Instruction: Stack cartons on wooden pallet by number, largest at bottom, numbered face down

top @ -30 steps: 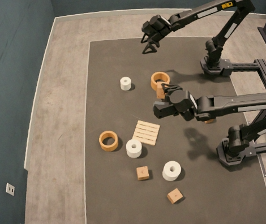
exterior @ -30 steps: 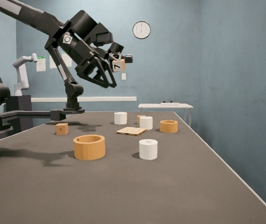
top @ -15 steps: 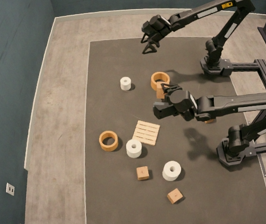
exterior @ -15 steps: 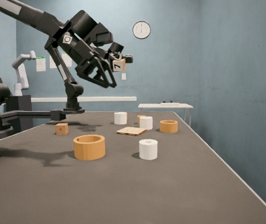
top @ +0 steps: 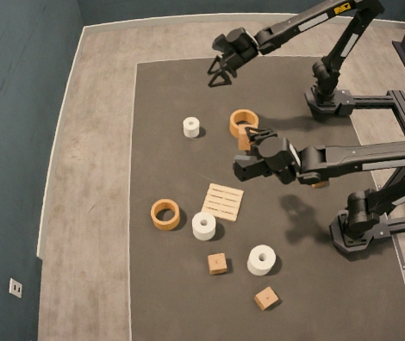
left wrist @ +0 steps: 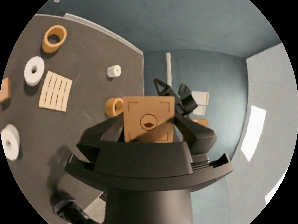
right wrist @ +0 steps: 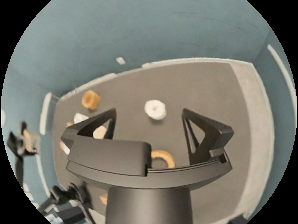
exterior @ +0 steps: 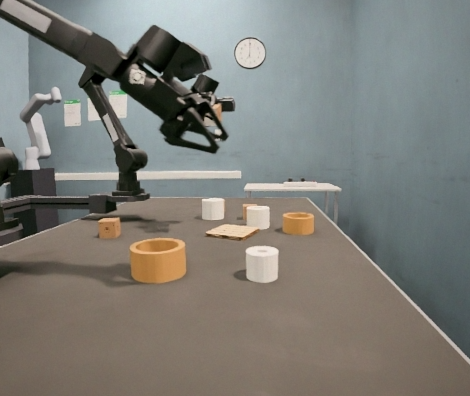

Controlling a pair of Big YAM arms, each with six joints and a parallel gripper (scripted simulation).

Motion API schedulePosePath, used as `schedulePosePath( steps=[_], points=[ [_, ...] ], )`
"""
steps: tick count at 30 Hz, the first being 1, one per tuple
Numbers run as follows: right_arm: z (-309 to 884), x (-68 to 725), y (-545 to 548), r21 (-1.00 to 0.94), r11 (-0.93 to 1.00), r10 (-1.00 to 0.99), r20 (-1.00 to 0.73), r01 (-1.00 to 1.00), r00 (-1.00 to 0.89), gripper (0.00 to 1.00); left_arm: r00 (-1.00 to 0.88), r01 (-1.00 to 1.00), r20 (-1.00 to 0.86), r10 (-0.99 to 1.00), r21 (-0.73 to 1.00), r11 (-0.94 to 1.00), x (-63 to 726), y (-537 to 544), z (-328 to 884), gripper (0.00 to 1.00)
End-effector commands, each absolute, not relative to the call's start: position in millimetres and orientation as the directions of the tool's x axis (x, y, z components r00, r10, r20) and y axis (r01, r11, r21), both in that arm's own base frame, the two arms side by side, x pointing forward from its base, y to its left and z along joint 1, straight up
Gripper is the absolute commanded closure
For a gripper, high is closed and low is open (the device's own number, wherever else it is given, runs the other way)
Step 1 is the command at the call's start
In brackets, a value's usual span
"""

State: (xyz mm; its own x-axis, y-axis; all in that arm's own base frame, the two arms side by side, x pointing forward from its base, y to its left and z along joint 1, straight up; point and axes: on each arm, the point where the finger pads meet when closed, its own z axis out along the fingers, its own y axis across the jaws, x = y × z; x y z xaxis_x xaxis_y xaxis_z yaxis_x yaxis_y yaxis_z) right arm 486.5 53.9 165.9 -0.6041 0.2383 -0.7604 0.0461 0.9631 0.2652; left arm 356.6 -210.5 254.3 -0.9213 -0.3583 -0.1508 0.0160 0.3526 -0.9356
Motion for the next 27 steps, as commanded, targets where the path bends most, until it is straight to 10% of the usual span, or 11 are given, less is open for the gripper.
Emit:
schedulePosePath(
  steps=[1, 27],
  points=[
    [159.0, 499.3, 85.9, 0.457, 0.884, 0.436, -0.727, 0.101, -0.530, 0.00, -0.914, 0.040, -0.172, -0.367, -0.940, 0.339, 366.8, -211.8, 277.4, 0.54],
    [196.7, 469.6, 264.2, 0.991, 0.122, 0.824, -0.131, -0.054, -0.550, 0.00, -0.914, 0.040, -0.172, -0.367, -0.940, 0.339, 366.8, -211.8, 277.4, 0.54]
  ],
)
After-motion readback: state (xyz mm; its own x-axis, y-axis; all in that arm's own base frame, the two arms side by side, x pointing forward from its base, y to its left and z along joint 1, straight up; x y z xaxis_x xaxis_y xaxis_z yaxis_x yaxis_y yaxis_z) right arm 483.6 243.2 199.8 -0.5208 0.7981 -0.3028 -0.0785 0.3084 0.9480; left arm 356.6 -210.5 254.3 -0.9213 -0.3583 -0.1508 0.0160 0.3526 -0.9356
